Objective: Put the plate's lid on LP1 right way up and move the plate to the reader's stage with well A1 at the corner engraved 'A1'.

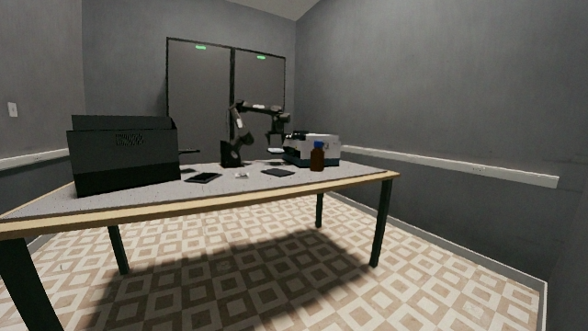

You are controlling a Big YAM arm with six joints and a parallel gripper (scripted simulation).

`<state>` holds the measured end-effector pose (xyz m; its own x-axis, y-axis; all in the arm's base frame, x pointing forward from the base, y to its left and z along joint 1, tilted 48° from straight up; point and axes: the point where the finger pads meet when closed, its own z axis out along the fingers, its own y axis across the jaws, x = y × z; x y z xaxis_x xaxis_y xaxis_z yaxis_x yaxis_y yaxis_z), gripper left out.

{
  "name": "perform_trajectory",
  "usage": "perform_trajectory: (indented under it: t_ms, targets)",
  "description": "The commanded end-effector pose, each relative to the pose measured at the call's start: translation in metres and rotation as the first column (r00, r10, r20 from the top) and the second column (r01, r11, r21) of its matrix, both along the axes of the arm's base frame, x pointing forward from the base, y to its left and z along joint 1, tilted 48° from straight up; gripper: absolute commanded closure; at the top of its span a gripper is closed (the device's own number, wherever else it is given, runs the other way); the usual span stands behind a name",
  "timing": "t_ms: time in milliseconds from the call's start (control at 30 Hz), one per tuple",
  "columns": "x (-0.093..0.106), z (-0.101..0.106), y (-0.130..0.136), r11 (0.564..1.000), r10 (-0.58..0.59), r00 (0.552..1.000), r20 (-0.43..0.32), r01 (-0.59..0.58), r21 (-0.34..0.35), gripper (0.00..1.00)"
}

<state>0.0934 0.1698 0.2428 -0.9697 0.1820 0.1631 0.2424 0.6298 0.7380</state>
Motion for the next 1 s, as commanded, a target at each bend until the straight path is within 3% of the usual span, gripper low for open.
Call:
perform_trajectory:
  t_ms: [0, 400, 967]
  targets:
    - [0.001, 0.014, 0.004, 1.000, 0.003, 0.999, 0.035, -0.003, 0.018, 0.00]
    - [0.000, -0.007, 0.006, 1.000, 0.001, 1.000, -0.007, -0.001, -0.002, 0.00]
    - [0.004, 0.016, 0.010, 1.000, -0.001, 0.999, 0.041, 0.000, 0.025, 0.00]
